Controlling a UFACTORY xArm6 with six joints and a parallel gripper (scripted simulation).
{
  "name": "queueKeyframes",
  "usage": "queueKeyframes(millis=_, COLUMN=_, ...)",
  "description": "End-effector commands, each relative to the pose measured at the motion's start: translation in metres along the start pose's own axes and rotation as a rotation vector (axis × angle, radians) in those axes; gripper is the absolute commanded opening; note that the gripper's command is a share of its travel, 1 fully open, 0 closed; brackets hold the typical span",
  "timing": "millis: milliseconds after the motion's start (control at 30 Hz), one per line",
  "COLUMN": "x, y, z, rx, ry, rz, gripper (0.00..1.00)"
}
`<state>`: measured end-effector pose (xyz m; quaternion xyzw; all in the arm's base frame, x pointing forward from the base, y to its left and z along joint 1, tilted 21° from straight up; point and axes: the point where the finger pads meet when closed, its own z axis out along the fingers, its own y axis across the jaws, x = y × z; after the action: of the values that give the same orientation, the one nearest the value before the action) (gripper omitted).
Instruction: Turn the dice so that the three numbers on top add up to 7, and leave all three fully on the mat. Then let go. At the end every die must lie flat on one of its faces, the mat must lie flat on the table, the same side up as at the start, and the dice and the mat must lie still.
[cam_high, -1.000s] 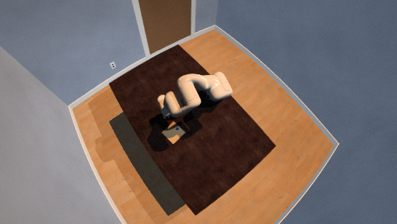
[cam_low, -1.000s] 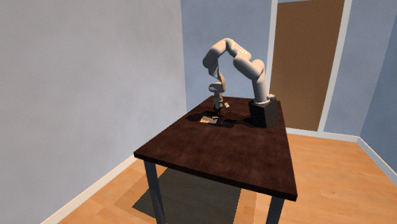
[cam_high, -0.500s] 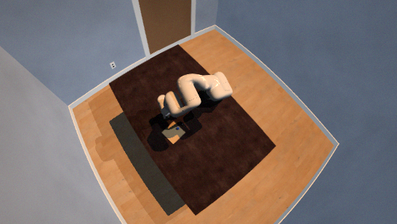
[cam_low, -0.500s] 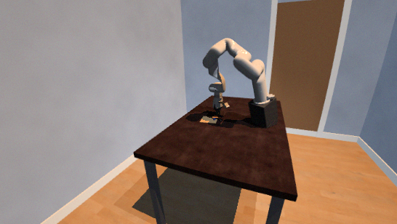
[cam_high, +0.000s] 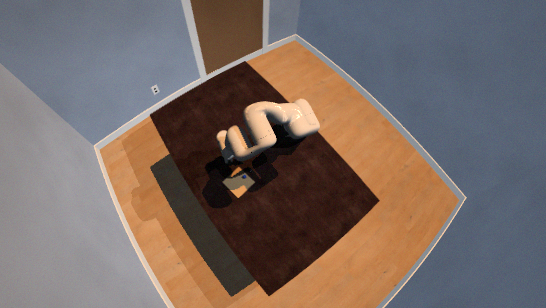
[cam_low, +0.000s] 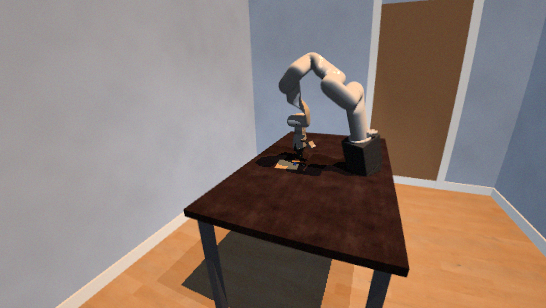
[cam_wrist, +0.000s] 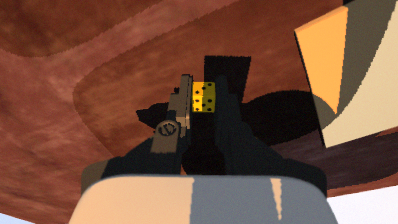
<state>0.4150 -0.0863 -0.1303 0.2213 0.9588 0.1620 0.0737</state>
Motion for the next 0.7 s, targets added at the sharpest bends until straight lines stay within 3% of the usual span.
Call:
queueKeyframes(millis=0, x=-0.001, y=0.000, z=-0.001, rx=0.000, ry=-0.003, rz=0.000, gripper=0.11)
queueKeyframes(millis=333, x=-0.001, y=0.000, z=-0.003, rx=0.000, ry=-0.003, rz=0.000, gripper=0.11)
queueKeyframes(millis=667, x=-0.001, y=0.000, z=-0.046, rx=0.000, ry=-0.003, rz=0.000, gripper=0.11)
